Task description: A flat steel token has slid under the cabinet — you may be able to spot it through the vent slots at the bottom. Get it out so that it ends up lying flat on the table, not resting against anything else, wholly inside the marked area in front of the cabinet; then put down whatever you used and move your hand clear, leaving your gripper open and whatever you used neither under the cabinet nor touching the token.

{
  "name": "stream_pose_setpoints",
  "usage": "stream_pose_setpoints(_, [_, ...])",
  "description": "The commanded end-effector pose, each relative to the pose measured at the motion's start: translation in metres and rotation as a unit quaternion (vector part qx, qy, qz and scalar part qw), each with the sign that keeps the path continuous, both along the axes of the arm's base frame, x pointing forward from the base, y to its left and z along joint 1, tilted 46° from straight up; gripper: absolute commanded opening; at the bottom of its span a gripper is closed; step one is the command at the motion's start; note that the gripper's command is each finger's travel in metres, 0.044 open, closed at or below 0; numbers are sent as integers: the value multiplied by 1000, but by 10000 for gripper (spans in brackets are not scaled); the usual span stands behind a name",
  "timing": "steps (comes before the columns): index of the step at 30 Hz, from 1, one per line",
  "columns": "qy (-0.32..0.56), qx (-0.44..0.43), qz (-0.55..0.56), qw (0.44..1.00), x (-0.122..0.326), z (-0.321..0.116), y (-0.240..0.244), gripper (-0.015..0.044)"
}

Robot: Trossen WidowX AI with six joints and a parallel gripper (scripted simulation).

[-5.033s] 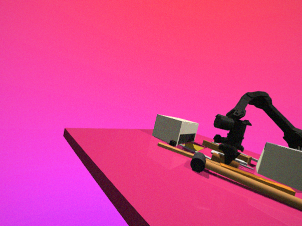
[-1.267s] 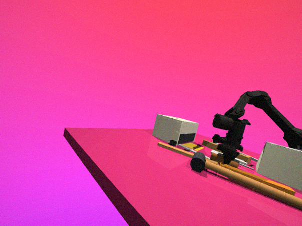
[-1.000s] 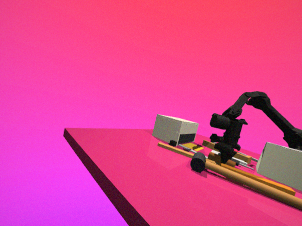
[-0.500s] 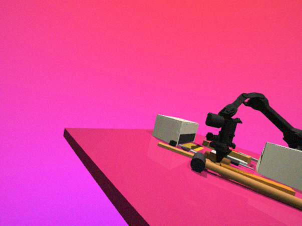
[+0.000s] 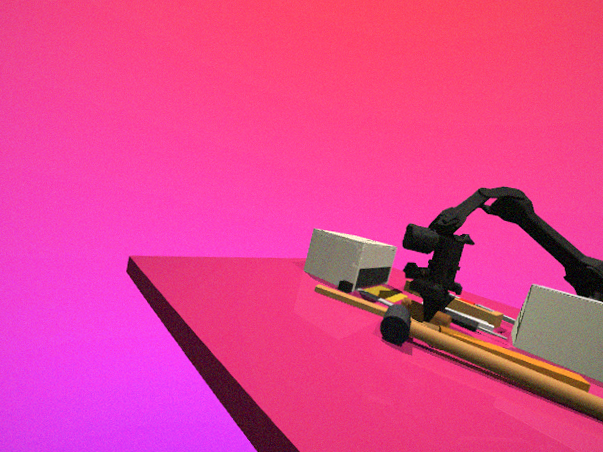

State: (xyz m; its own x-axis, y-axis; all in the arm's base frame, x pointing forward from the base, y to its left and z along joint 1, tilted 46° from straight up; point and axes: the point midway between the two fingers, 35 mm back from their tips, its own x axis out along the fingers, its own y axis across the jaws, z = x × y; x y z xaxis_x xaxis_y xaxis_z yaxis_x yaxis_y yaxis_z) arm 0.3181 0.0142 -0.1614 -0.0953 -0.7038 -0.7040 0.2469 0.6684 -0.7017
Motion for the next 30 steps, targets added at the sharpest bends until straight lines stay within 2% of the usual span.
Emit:
stream_pose_setpoints(1, [0,2,0,1000,7,0,-1,0])
stream_pose_setpoints(30, [-1,1,0,1000,38,4,-8,0])
